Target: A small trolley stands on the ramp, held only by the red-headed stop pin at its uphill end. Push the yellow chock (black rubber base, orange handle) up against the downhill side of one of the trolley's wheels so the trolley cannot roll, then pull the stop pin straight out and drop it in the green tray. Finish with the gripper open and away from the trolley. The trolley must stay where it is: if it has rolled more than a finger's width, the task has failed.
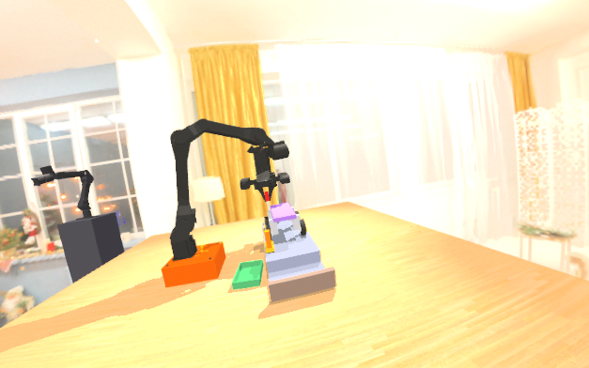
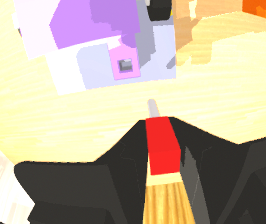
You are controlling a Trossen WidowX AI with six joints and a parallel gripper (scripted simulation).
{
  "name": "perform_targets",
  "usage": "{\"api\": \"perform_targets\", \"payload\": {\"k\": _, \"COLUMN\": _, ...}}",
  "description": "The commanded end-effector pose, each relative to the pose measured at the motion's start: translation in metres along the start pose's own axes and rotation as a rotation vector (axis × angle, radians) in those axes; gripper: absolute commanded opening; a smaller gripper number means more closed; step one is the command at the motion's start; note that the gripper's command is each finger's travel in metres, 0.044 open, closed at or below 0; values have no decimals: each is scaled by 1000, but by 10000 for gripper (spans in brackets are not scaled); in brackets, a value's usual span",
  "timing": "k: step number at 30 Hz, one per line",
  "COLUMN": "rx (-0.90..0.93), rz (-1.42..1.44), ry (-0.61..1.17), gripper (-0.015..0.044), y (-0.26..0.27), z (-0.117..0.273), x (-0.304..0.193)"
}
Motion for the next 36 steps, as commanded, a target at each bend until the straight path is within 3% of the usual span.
{"api": "perform_targets", "payload": {"k": 1, "rx": 6, "rz": 1, "ry": 0, "gripper": 0, "y": -12, "z": 0, "x": -2}}
{"api": "perform_targets", "payload": {"k": 20, "rx": 2, "rz": 0, "ry": 1, "gripper": 0, "y": -65, "z": -1, "x": -10}}
{"api": "perform_targets", "payload": {"k": 36, "rx": 2, "rz": 0, "ry": -5, "gripper": 0, "y": -70, "z": 6, "x": 53}}
Point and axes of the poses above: the point midway between the two fingers, 35 mm back from their tips, its own z axis back along the fingers, its own y axis across the jaws, x = y × z, the point moved 6 cm from there along z, back along the fingers, and after that the axes turned 6 degrees about z, right-handed, at the moved point
